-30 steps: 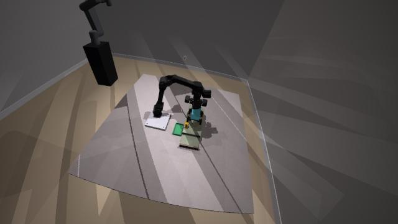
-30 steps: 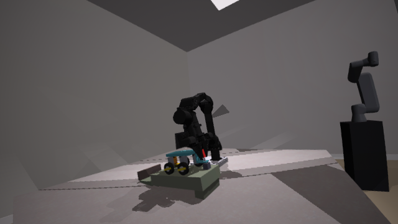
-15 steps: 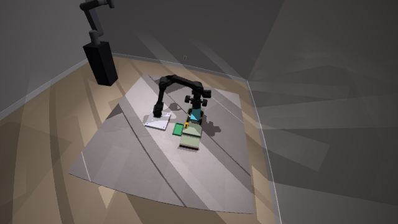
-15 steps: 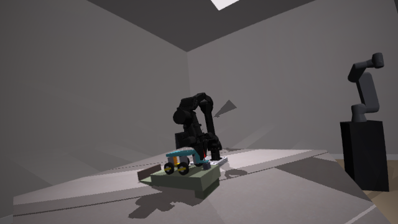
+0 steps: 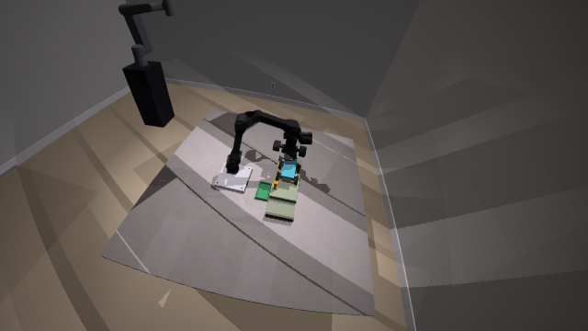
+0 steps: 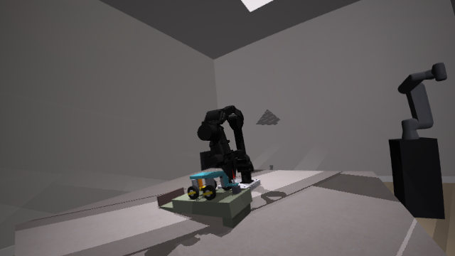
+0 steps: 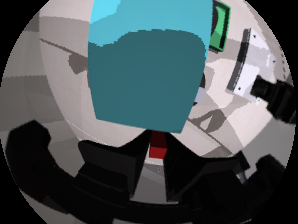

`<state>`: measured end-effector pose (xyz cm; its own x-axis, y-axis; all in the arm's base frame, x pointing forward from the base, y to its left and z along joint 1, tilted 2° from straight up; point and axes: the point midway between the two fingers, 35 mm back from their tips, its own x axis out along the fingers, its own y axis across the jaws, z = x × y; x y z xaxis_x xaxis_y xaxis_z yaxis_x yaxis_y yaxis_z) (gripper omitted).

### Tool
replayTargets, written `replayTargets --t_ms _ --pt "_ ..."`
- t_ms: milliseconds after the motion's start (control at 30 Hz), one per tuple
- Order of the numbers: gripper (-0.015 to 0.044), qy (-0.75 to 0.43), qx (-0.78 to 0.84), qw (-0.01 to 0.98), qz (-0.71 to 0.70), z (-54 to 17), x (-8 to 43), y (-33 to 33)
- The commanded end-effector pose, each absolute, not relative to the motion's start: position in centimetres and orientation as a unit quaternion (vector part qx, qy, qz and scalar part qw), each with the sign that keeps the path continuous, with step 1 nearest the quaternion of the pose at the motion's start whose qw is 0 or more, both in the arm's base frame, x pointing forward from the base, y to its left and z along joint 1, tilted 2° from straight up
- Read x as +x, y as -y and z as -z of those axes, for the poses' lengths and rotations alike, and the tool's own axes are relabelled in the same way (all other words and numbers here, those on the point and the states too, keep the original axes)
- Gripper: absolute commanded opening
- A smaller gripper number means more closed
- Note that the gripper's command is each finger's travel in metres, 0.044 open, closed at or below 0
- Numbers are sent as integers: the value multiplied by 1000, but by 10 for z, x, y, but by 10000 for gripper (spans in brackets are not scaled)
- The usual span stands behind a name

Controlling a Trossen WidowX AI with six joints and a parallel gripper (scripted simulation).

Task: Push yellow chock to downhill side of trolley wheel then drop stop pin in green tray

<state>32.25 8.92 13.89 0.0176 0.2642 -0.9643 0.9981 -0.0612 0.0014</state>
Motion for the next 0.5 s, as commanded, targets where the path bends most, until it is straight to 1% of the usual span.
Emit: replayTargets --t_ms 0,467 --pt "0 -543 582 417 439 -144 322 -89" --pt "0 -543 582 417 439 -150 322 -88"
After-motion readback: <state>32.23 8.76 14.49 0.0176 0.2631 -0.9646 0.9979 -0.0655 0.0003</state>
